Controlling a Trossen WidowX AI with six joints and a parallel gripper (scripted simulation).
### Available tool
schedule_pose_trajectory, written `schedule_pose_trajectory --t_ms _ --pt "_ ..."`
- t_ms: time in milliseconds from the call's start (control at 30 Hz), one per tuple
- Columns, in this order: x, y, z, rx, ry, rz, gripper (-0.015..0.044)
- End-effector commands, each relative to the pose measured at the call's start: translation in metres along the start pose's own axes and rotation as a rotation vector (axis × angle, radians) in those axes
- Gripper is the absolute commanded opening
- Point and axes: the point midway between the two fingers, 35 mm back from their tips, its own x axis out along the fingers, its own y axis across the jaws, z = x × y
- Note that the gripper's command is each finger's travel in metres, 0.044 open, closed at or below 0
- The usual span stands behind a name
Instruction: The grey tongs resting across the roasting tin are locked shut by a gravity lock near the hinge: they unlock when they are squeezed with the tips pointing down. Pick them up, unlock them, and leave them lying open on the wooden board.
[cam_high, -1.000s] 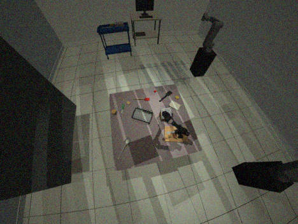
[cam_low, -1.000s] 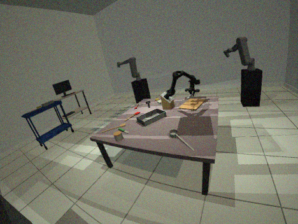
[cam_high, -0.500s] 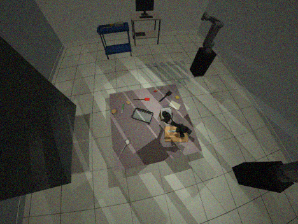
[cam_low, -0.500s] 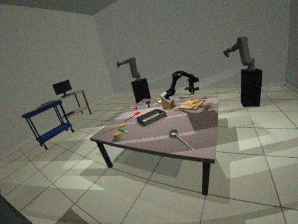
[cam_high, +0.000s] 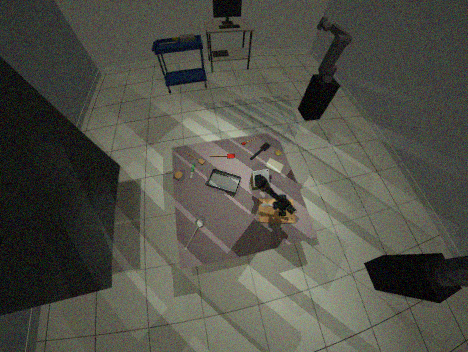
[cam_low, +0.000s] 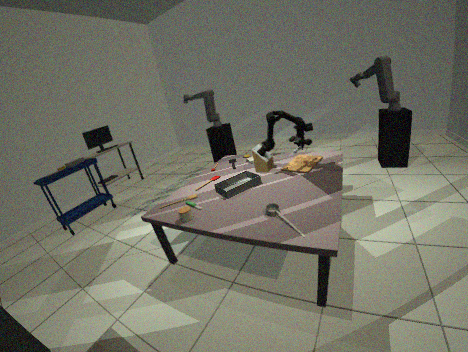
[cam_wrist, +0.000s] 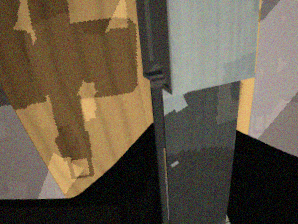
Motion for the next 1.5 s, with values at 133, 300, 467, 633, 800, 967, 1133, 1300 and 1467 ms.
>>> schedule_pose_trajectory --t_ms 133,300,467,633,800,967,1133,1300,1467 --pt "-0.007 -0.001 0.003 0.022 0.147 -0.051 -0.015" --pt "-0.013 -0.001 0.004 0.027 0.244 -0.063 -0.015" --pt "-0.021 -0.001 0.004 0.022 0.343 -0.062 -0.015" --pt "-0.03 -0.001 0.003 0.007 0.443 -0.048 -0.015" --pt "-0.041 -0.001 0.003 -0.02 0.542 -0.022 -0.015" --pt "-0.052 -0.002 0.002 -0.057 0.638 0.014 -0.015" --pt "-0.065 -0.004 0.002 -0.106 0.729 0.058 -0.015" --pt "-0.074 -0.006 0.002 -0.147 0.788 0.093 -0.015" --pt "-0.074 -0.006 0.002 -0.147 0.788 0.093 -0.015"
